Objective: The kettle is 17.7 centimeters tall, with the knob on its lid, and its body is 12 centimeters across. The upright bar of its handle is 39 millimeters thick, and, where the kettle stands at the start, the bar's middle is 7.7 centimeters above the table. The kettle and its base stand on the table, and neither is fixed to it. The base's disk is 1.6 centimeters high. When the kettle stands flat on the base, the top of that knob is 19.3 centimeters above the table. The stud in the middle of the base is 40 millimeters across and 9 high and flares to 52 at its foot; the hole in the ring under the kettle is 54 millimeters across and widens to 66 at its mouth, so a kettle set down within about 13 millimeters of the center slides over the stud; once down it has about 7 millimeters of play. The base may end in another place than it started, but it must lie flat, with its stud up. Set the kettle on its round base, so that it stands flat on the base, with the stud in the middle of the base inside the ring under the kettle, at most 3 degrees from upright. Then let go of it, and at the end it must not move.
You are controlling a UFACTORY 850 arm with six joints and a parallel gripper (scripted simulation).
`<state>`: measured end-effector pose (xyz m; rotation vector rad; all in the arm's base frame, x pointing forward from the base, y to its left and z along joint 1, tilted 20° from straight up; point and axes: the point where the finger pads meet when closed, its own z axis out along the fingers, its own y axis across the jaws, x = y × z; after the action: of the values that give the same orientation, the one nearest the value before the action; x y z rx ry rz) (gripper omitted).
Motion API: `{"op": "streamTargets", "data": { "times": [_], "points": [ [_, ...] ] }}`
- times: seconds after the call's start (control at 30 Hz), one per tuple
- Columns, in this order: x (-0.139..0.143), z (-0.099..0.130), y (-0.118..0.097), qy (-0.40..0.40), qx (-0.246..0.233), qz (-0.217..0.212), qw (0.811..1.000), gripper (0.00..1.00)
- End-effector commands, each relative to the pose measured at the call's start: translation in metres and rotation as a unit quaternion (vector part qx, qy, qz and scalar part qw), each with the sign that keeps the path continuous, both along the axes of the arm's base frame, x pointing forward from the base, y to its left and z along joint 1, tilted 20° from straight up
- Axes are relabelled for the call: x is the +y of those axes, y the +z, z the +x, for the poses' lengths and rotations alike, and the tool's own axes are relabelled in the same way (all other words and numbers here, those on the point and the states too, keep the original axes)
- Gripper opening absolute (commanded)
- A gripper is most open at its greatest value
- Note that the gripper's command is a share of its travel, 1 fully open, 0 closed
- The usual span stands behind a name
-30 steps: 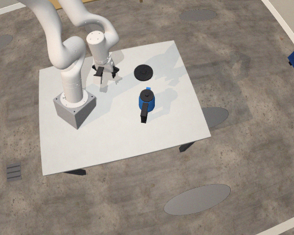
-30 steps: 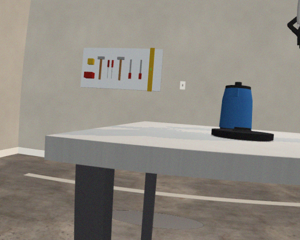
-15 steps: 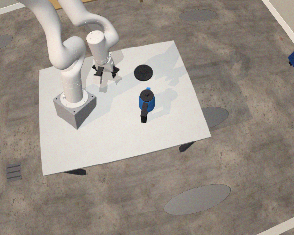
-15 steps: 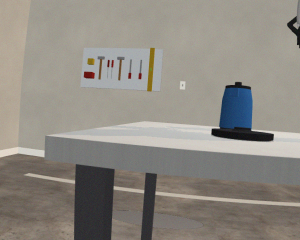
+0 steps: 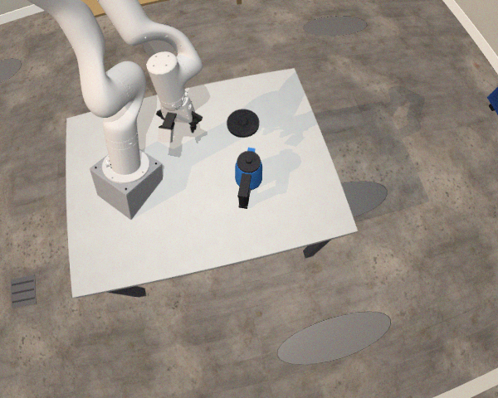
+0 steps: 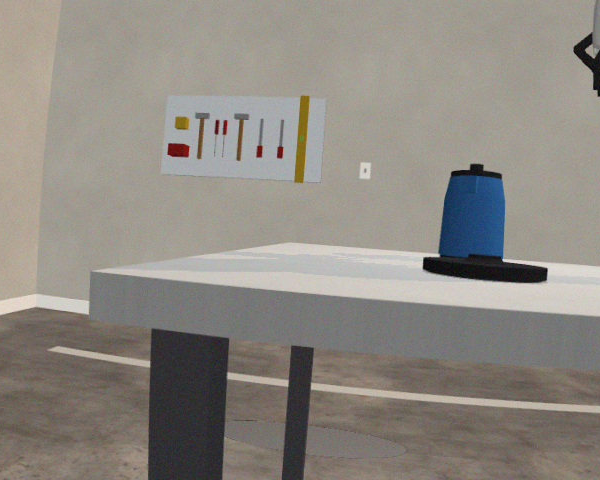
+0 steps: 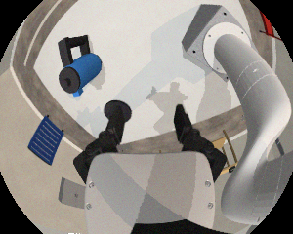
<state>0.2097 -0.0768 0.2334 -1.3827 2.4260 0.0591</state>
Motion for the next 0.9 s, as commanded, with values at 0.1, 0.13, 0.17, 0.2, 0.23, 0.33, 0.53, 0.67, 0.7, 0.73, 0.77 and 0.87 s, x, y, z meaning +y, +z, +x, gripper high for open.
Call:
{"op": "streamTargets", "data": {
  "times": [0.1,0.13,0.17,0.2,0.23,0.33,0.53,0.67,0.7,0.73,0.77,0.87],
  "points": [
    [-0.011,0.009,0.001,0.0,-0.001,0.0,1.0,0.81],
    [-0.014,0.011,0.001,0.0,-0.001,0.0,1.0,0.81],
    [-0.017,0.014,0.001,0.0,-0.001,0.0,1.0,0.81],
    [-0.017,0.014,0.001,0.0,-0.001,0.0,1.0,0.81],
    [-0.017,0.014,0.001,0.0,-0.001,0.0,1.0,0.81],
    [-0.028,0.022,0.001,0.0,-0.001,0.0,1.0,0.81],
    [-0.059,0.047,0.001,0.0,-0.001,0.0,1.0,0.81],
    [-0.081,0.064,0.002,0.0,-0.001,0.0,1.0,0.81],
    [-0.086,0.068,0.002,0.0,-0.001,0.0,1.0,0.81],
    [-0.091,0.072,0.002,0.0,-0.001,0.0,1.0,0.81],
    [-0.091,0.072,0.002,0.0,-0.001,0.0,1.0,0.81],
    [-0.106,0.084,0.002,0.0,-0.001,0.0,1.0,0.81]
  ]
}}
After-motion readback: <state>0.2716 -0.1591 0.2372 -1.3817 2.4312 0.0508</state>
